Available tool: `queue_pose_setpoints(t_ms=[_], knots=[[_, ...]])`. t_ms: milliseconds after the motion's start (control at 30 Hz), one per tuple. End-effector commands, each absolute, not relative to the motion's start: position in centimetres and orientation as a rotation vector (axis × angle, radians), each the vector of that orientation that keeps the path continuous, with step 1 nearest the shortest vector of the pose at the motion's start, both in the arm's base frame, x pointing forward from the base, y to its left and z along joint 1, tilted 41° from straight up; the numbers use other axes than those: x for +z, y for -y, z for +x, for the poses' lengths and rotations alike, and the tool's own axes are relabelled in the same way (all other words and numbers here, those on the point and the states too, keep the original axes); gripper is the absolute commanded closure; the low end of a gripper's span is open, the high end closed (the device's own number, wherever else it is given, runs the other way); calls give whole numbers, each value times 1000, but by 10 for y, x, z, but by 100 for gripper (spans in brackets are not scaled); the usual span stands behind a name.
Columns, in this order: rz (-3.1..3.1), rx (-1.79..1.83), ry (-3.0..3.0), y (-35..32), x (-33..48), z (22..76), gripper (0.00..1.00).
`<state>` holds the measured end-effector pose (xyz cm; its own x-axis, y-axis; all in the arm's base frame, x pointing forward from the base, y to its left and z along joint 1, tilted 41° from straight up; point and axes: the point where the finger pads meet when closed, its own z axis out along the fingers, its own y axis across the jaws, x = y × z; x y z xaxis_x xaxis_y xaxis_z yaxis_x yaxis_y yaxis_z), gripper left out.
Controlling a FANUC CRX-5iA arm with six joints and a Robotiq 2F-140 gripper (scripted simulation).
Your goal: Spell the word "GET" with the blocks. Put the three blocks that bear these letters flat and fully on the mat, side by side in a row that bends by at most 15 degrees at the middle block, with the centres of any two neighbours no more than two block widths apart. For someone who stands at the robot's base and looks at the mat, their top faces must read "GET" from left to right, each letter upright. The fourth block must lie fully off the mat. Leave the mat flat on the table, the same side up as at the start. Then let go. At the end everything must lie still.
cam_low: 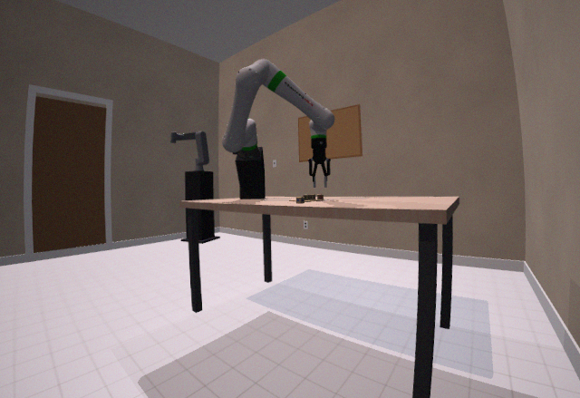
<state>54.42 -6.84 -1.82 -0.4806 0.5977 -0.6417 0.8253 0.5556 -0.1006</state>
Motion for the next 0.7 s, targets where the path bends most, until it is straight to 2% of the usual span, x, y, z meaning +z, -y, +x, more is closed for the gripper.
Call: queue_pose_setpoints(t_ms=[0, 667], knots=[[1140, -543, -2241, 72, -23, 546, 60], [1140, -544, -2241, 84, -40, 553, 60]])
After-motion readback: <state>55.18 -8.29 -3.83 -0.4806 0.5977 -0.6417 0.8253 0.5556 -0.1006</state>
